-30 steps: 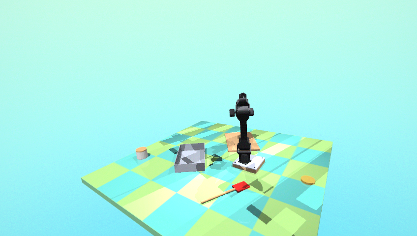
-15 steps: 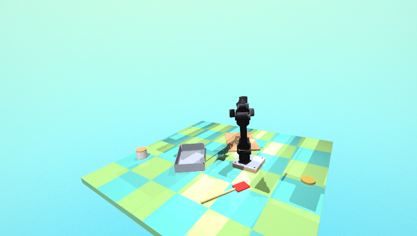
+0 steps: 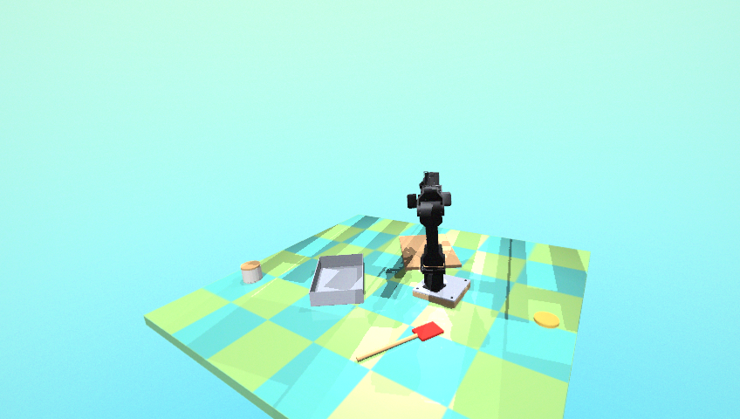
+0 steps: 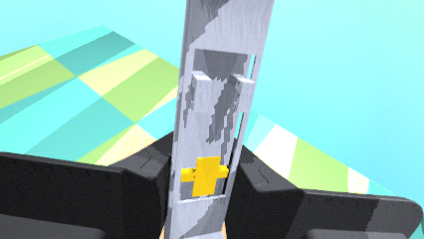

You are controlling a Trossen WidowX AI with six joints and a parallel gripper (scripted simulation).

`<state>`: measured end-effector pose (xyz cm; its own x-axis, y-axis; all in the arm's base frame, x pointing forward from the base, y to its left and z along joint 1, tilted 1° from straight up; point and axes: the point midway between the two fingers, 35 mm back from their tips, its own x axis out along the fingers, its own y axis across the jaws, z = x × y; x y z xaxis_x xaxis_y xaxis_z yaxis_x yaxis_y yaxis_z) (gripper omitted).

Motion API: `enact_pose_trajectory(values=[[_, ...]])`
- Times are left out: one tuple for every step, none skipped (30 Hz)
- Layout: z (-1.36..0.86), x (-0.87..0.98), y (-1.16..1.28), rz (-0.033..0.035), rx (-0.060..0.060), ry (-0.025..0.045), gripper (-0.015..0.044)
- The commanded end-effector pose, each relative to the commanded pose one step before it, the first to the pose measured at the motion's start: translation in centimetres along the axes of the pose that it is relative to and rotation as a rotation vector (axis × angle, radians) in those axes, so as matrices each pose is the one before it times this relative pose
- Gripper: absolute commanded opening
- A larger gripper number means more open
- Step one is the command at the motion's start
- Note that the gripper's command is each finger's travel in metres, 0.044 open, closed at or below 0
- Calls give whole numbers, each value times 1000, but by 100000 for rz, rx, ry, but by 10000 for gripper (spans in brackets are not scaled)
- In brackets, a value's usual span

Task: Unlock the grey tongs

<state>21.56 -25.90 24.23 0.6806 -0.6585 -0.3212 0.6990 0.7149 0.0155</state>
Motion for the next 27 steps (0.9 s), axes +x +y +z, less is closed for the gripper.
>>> enact_pose_trajectory(values=[[163, -40, 51, 334, 294, -773, -150], [0, 0, 0, 0, 0, 0, -150], [0, 0, 0, 0, 0, 0, -150], [0, 0, 0, 0, 0, 0, -150], [0, 0, 0, 0, 0, 0, -150], [0, 0, 0, 0, 0, 0, -150], [0, 0, 0, 0, 0, 0, -150], [0, 0, 0, 0, 0, 0, -150], [0, 0, 0, 0, 0, 0, -150], [0, 0, 0, 0, 0, 0, -150], [0, 0, 0, 0, 0, 0, -150], [0, 0, 0, 0, 0, 0, -150], [0, 0, 0, 0, 0, 0, -150], [0, 0, 0, 0, 0, 0, -150], [0, 0, 0, 0, 0, 0, -150], [0, 0, 0, 0, 0, 0, -150], [0, 0, 0, 0, 0, 0, -150], [0, 0, 0, 0, 0, 0, -150], [0, 0, 0, 0, 0, 0, -150], [0, 0, 0, 0, 0, 0, -150], [0, 0, 0, 0, 0, 0, -150], [0, 0, 0, 0, 0, 0, -150], [-3, 29, -4, -6, 28, 253, -150], [-6, 59, -8, -12, 55, 507, -150], [-9, 86, -12, -18, 80, 751, -150], [-13, 114, -15, -24, 105, 996, -150], [-16, 140, -19, -32, 132, 1241, -150]])
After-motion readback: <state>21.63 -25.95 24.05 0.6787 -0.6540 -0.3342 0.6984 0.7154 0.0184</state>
